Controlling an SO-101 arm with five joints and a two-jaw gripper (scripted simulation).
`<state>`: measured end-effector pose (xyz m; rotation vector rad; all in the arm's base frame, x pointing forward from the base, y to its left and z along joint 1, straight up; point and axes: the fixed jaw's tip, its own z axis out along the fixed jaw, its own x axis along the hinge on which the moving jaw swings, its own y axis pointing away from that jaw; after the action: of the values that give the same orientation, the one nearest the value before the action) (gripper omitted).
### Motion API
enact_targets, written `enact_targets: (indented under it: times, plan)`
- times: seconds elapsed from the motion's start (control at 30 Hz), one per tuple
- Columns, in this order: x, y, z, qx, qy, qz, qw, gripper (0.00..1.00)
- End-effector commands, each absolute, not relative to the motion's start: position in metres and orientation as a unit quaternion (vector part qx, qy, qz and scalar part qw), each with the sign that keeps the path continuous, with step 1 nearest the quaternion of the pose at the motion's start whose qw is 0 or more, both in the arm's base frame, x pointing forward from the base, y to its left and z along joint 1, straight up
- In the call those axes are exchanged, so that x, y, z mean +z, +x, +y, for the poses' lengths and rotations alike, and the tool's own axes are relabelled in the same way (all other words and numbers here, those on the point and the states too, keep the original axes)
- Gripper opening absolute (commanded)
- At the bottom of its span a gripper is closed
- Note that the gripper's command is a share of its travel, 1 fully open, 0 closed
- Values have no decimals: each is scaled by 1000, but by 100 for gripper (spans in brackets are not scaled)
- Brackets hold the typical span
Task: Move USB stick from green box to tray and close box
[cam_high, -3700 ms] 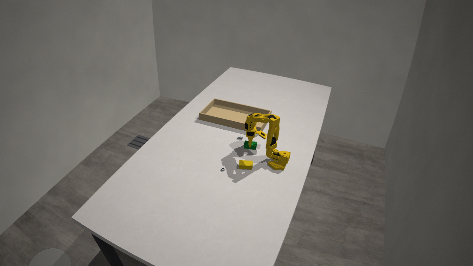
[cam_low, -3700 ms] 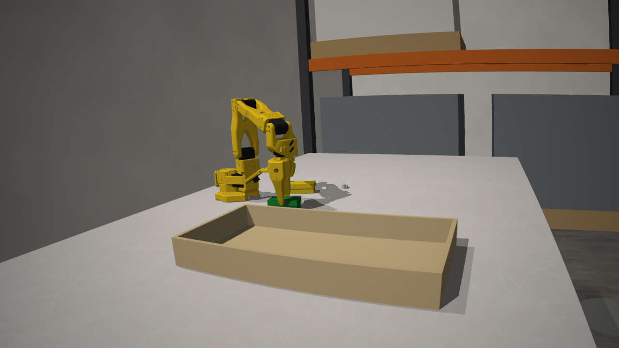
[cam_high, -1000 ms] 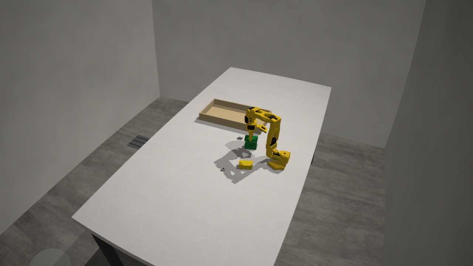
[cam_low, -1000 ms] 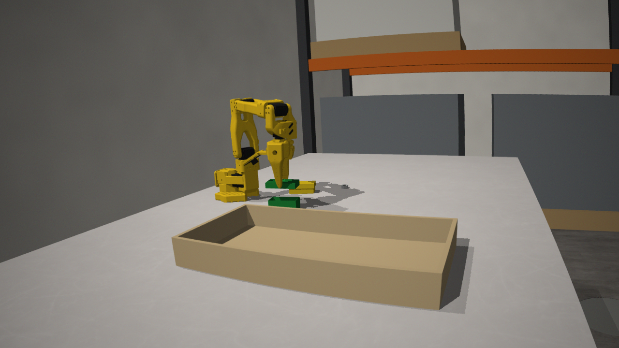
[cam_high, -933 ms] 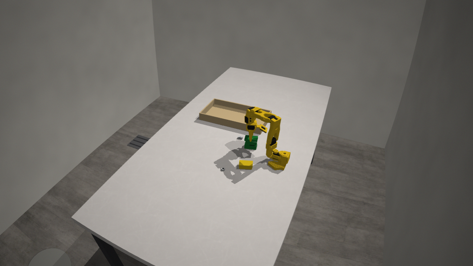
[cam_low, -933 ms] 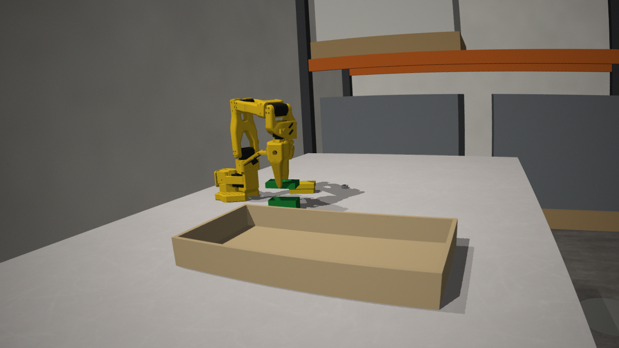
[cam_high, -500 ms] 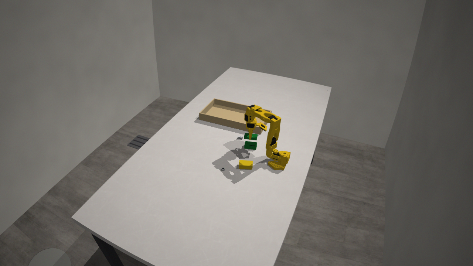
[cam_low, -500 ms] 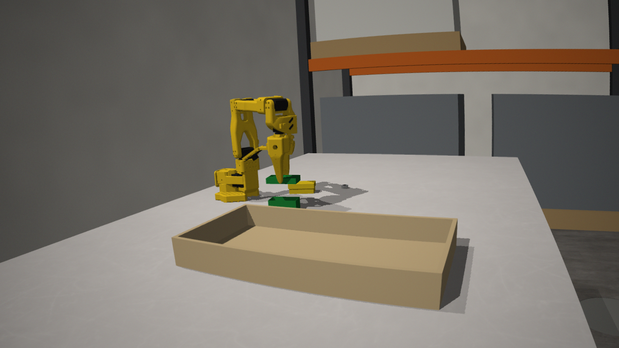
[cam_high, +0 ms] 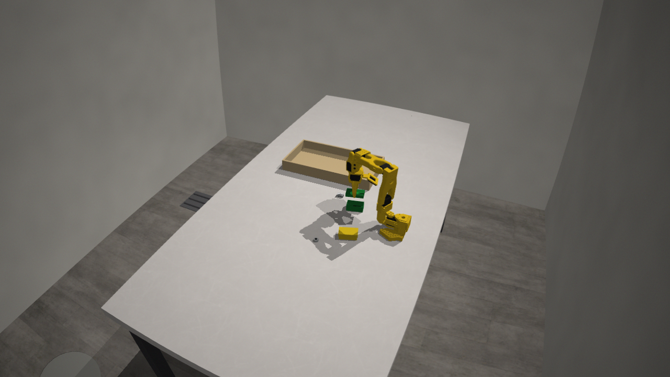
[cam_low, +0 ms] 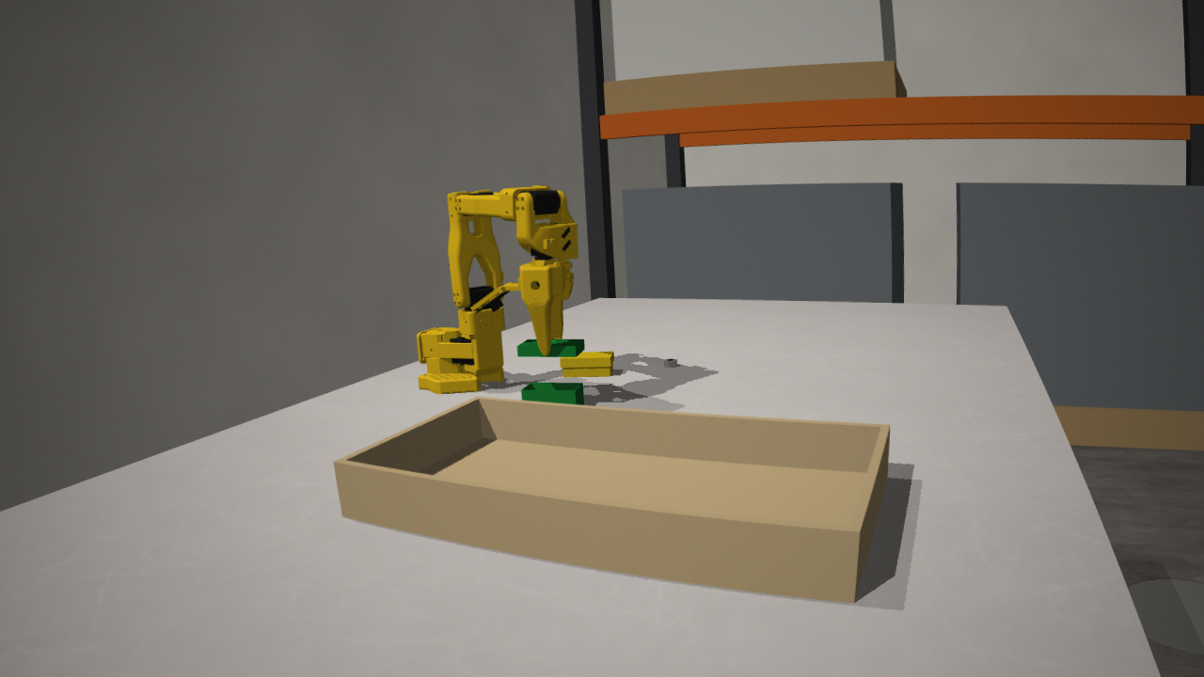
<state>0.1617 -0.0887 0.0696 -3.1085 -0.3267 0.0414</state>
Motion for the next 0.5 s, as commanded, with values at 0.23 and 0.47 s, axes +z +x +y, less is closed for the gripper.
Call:
enact_targets:
  times: [0.23, 0.47]
  plan:
    - [75, 164, -91, 0, -994, -106, 0, 21]
    - [73, 163, -91, 0, -994, -106, 0, 21]
